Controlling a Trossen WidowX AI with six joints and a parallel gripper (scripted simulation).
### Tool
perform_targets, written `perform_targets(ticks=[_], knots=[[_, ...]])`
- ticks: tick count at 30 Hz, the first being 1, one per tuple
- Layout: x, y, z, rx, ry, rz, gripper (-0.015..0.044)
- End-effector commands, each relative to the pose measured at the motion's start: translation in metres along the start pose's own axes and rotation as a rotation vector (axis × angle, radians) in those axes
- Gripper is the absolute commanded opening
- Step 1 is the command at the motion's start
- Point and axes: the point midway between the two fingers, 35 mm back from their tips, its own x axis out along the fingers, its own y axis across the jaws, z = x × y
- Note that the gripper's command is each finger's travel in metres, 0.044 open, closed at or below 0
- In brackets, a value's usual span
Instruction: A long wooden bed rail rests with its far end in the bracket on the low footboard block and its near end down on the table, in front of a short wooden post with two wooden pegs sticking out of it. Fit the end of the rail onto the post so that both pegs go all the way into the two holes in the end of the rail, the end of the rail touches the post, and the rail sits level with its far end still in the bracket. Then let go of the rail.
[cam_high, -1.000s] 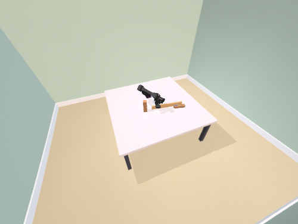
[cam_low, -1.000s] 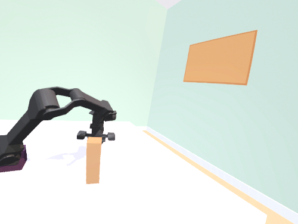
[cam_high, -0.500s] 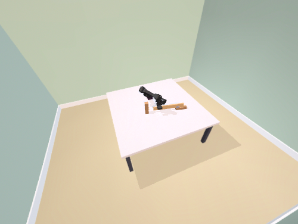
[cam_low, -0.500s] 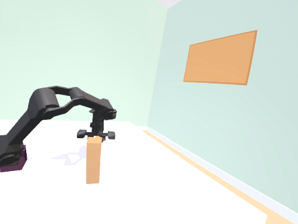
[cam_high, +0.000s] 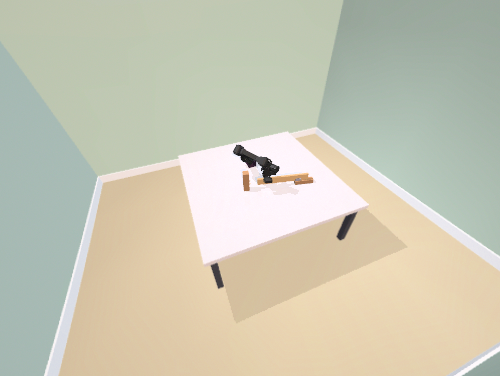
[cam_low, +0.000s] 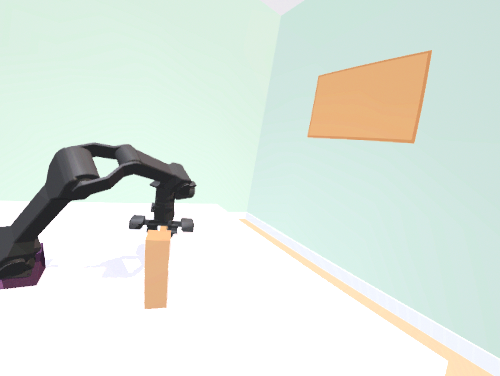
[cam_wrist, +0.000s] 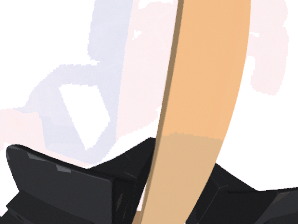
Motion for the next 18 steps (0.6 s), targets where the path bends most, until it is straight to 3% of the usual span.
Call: perform_targets(ticks=[1,18], knots=[[-0.0058,-0.0005,0.0025,0.001,-0.013,-0.003,0.0000],[-0.0020,-0.0002,0.0025,0.001,-0.012,-0.004,0.0000]])
